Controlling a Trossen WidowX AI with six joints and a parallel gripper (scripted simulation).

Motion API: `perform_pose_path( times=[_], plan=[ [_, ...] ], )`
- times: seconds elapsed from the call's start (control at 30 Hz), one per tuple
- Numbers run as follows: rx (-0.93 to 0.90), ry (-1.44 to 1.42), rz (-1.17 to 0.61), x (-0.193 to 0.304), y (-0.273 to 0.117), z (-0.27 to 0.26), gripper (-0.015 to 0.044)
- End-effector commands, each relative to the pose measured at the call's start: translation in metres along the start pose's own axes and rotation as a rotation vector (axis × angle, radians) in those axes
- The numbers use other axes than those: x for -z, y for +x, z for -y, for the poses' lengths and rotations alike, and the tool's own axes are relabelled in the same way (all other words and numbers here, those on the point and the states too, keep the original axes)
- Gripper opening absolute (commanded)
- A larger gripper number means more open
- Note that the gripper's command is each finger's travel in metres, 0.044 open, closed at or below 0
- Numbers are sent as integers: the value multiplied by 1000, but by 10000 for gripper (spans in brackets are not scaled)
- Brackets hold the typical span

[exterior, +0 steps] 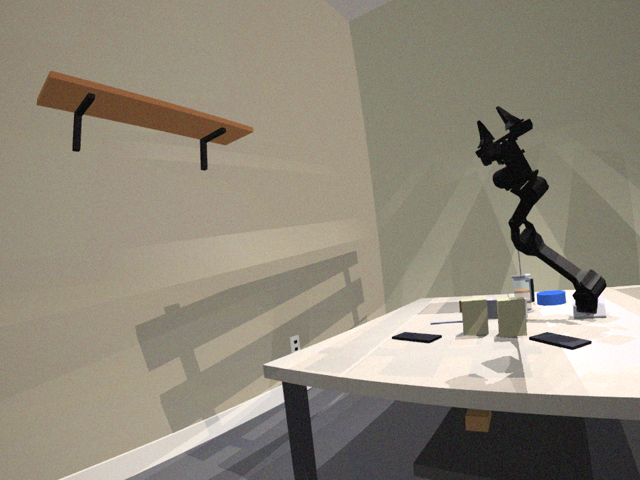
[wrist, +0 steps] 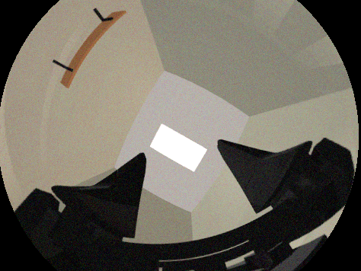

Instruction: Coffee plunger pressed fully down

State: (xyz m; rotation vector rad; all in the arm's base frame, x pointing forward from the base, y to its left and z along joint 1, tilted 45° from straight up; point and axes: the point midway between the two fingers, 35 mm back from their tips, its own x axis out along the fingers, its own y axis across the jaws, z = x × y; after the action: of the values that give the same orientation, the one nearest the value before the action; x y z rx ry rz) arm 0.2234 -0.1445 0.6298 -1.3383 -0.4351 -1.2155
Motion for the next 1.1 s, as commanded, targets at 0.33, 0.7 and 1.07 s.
perform_pose_path(
  times=[0.33, 0.7, 1.07],
  plan=[
    [287, -317, -68, 31, -14, 106, 440],
    [654, -798, -112, 5, -67, 221, 440],
    [922, -1207, -141, -63, -119, 271, 440]
  ],
)
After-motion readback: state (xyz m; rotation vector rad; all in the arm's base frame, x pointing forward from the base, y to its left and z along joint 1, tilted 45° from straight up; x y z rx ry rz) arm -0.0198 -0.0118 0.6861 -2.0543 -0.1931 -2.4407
